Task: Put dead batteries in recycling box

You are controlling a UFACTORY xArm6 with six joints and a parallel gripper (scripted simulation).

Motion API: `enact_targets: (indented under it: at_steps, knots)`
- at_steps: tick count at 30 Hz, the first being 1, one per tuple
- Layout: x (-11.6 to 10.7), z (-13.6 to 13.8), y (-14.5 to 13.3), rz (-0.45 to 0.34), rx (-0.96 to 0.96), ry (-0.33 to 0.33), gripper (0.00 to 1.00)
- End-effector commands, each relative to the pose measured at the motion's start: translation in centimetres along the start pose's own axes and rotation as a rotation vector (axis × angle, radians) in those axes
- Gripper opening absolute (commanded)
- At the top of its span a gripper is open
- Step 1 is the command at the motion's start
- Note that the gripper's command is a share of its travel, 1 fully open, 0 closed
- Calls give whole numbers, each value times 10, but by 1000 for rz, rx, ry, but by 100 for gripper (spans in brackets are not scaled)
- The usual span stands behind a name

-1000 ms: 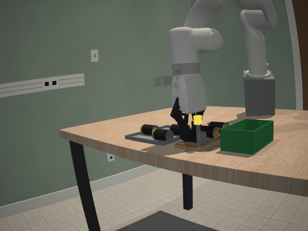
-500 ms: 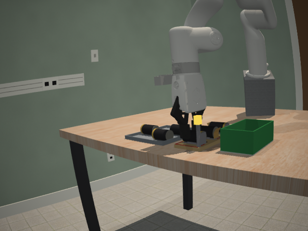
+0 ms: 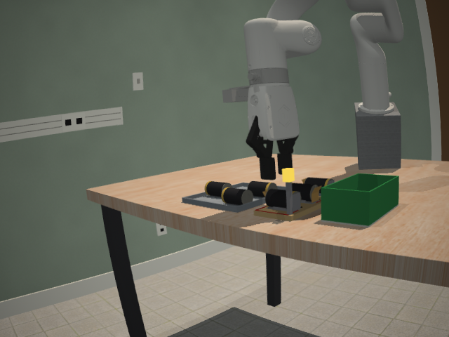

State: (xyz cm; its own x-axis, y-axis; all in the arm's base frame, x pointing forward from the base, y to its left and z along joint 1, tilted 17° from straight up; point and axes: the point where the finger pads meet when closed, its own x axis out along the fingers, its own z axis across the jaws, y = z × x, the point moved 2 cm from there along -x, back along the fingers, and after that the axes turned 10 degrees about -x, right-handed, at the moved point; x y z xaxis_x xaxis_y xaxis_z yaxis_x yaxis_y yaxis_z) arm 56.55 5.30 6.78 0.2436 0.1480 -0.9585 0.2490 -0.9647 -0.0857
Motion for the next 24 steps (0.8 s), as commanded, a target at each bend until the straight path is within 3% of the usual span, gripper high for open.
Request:
enact_targets:
  at_steps: [1, 11, 24]
  knots:
    - [-23, -1, 0, 1, 0, 3, 51]
    - [-56, -1, 0, 1, 0, 3, 51]
    - [-59, -1, 0, 1, 0, 3, 51]
